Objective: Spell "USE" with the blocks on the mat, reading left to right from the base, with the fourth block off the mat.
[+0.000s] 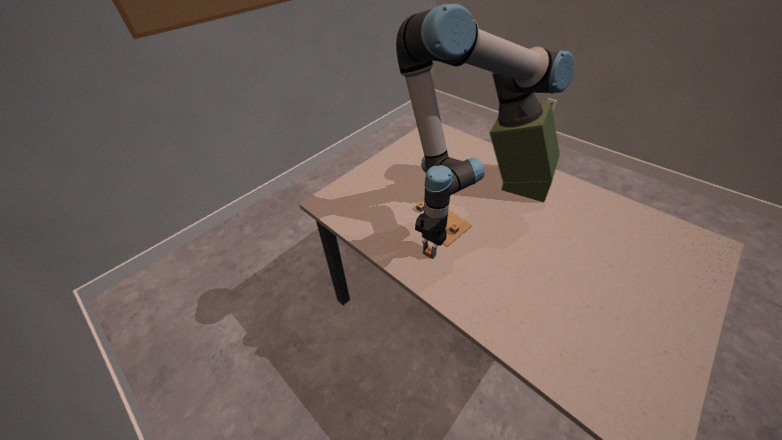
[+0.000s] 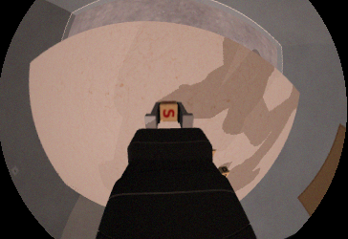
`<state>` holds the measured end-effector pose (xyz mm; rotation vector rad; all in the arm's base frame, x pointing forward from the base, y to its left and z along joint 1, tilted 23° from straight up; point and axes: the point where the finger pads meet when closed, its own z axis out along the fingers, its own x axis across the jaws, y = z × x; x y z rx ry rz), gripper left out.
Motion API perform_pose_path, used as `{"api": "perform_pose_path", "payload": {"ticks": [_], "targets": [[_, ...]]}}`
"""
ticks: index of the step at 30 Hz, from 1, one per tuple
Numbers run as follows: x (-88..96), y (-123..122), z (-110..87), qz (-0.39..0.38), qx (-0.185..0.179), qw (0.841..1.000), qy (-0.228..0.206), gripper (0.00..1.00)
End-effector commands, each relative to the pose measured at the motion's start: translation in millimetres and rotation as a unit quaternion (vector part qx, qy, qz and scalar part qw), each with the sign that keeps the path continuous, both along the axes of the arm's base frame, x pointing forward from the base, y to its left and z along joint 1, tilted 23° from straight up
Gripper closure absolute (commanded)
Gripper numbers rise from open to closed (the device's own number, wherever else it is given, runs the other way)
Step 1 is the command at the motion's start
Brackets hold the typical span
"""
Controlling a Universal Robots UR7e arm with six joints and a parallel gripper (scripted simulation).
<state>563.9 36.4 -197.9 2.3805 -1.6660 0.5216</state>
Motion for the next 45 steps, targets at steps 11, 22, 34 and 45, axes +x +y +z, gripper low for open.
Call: {"api": "perform_pose_path", "payload": {"ticks": [11, 22, 34, 45], "targets": [[-0.4, 1.9, 4.8, 0.0, 0.0, 1.0, -0.001, 0.51], [-9.0, 18.8, 49.4, 0.0, 0.0, 1.0, -0.001, 0.51], [-16.5, 33.6, 88.5, 0.0, 0.0, 1.0, -0.001, 0.51], [-17.3, 35.2, 92.6, 0.0, 0.0, 1.0, -0.001, 0.51]]}}
